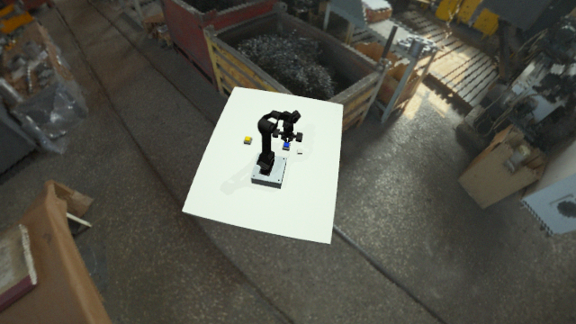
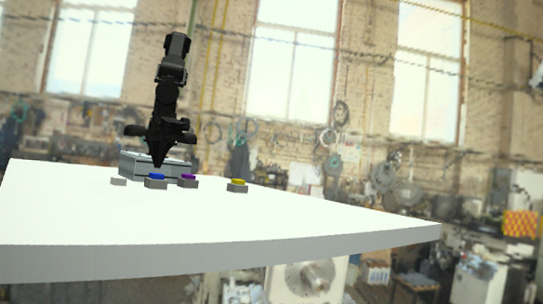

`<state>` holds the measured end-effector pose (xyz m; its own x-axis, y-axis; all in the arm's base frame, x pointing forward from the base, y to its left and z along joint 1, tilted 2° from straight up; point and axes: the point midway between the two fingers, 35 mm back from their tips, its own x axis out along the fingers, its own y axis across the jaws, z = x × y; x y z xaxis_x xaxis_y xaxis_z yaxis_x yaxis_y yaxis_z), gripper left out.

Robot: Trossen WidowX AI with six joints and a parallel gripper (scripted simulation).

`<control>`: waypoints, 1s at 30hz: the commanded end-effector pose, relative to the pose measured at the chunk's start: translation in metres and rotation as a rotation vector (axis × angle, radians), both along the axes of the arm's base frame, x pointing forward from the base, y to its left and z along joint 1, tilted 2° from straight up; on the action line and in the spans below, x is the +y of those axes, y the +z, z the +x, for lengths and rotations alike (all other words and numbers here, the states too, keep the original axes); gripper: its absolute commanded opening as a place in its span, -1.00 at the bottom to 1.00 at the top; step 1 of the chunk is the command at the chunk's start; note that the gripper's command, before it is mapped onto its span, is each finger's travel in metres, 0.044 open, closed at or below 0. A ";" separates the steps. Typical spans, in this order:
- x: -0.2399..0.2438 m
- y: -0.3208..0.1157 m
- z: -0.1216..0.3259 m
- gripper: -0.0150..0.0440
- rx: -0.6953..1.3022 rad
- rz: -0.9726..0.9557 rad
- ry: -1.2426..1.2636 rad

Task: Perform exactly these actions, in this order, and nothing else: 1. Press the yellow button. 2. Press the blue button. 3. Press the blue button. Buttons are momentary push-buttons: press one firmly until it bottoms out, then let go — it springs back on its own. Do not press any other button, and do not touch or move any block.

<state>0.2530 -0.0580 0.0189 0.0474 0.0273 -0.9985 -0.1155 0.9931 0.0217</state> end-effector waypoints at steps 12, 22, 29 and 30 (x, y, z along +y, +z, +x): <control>0.002 -0.023 -0.002 -0.42 0.012 0.007 0.001; 0.002 -0.023 -0.002 -0.42 0.012 0.007 0.001; 0.002 -0.023 -0.002 -0.42 0.012 0.007 0.001; 0.002 -0.023 -0.002 -0.42 0.012 0.007 0.001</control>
